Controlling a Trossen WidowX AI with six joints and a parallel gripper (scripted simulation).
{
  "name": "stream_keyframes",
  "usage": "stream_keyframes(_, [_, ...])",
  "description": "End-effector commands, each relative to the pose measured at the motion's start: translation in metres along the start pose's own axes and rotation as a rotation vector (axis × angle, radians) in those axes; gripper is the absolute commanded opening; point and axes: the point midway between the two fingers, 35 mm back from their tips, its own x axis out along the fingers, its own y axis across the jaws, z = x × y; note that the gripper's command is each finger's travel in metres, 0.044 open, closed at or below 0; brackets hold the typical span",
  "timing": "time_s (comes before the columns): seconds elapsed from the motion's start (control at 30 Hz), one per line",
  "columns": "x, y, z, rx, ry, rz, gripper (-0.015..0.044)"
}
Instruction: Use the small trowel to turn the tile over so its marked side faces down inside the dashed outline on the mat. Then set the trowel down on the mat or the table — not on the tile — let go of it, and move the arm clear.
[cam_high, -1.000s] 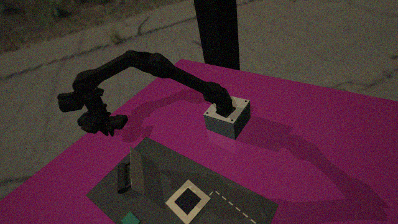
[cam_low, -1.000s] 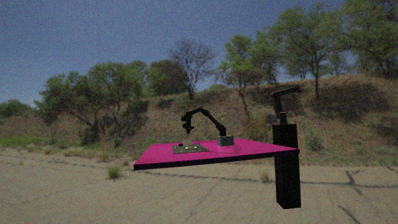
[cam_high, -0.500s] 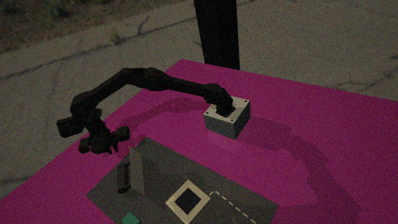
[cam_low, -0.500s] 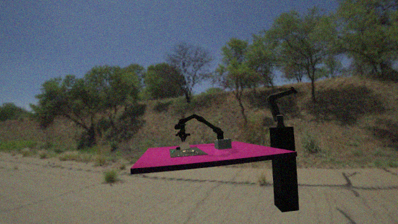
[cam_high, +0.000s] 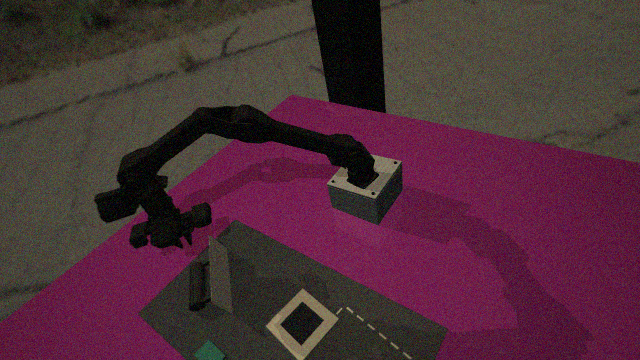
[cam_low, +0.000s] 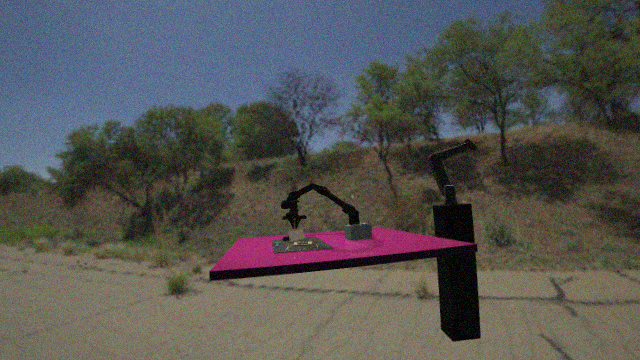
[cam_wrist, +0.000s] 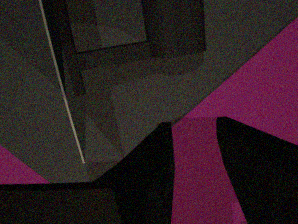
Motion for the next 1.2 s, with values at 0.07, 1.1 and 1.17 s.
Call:
stream_keyframes(0.07, [0.005,0.008,0.0,-0.005,0.004,0.004,0.01])
stream_keyframes(1.1, [0.017,0.047,0.0,-0.004,0.004,0.007,0.01])
stream_keyframes(1.17, [0.017,0.05,0.0,-0.004,0.004,0.007,0.01])
